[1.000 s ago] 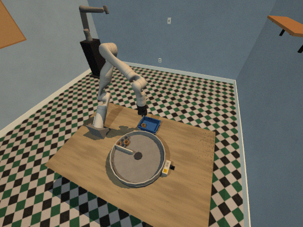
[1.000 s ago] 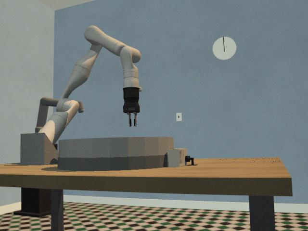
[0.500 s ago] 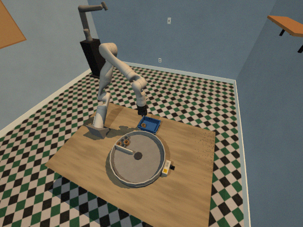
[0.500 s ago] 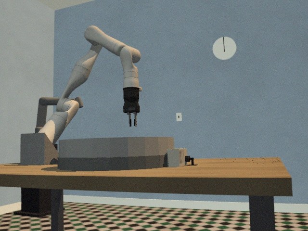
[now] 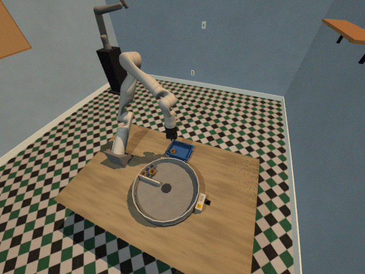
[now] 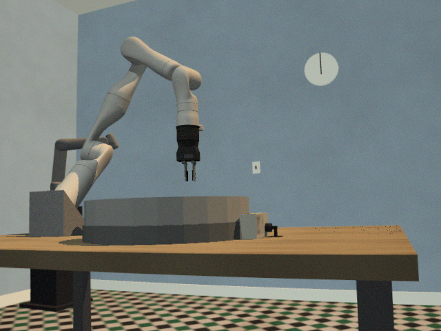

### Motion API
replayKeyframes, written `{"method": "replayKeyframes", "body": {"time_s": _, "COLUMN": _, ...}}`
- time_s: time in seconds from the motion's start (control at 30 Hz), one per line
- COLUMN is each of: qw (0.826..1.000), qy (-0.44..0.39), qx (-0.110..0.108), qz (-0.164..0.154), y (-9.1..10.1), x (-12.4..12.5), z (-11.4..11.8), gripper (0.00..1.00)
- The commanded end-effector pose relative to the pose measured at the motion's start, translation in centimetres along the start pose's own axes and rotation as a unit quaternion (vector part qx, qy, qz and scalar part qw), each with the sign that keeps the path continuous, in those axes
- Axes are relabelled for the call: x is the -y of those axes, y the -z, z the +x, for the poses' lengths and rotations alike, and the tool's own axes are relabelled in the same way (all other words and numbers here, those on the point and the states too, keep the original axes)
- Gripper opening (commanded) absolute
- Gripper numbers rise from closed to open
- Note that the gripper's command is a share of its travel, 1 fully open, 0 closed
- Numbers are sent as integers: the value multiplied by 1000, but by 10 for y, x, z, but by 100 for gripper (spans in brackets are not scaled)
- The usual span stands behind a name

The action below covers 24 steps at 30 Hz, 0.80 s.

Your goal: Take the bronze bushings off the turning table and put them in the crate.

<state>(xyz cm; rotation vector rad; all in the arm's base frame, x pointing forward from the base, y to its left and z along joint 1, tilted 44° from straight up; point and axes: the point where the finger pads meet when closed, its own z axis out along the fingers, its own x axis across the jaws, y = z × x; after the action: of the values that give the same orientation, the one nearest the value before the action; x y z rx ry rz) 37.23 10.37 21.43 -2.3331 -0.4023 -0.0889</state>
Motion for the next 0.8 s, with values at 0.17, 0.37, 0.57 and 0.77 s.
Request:
{"method": "replayKeyframes", "body": {"time_s": 0.17, "qw": 1000, "qy": 0, "qx": -1, "qz": 0, "y": 0, "x": 0, "z": 0, "gripper": 47}}
{"method": "replayKeyframes", "body": {"time_s": 0.37, "qw": 1000, "qy": 0, "qx": -1, "qz": 0, "y": 0, "x": 0, "z": 0, "gripper": 47}}
{"method": "replayKeyframes", "body": {"time_s": 0.57, "qw": 1000, "qy": 0, "qx": -1, "qz": 0, "y": 0, "x": 0, "z": 0, "gripper": 47}}
{"method": "replayKeyframes", "body": {"time_s": 0.77, "qw": 1000, "qy": 0, "qx": -1, "qz": -1, "y": -5, "x": -46, "z": -20, "gripper": 45}}
